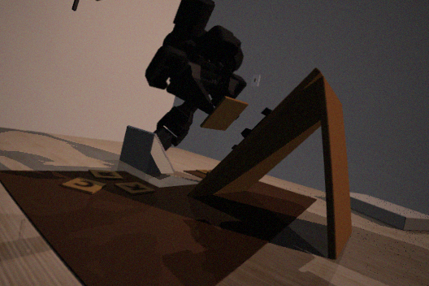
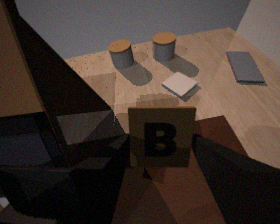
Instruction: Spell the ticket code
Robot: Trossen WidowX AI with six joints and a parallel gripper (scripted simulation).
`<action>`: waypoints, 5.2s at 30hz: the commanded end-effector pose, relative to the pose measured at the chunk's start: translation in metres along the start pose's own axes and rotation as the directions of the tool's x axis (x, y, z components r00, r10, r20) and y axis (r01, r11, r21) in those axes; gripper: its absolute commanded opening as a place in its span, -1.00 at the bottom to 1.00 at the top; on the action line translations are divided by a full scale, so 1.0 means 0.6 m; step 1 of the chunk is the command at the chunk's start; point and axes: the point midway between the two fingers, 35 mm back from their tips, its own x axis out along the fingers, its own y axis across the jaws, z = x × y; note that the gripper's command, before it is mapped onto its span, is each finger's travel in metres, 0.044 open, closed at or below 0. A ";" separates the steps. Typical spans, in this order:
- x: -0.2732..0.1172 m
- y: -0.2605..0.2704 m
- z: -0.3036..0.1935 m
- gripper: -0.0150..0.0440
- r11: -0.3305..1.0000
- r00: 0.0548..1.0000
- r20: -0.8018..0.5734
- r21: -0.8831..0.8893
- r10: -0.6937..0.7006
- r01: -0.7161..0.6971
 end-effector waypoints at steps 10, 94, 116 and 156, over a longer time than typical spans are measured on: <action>-0.008 0.008 0.001 -0.49 0.995 0.999 0.029 -0.102 0.019 -0.016; -0.008 0.072 -0.008 -0.49 0.995 0.999 0.029 -0.100 0.020 -0.017; -0.008 0.090 -0.010 -0.49 0.995 0.999 0.029 -0.100 0.021 -0.018; -0.008 0.123 -0.013 -0.49 0.995 0.999 0.028 -0.099 0.021 -0.018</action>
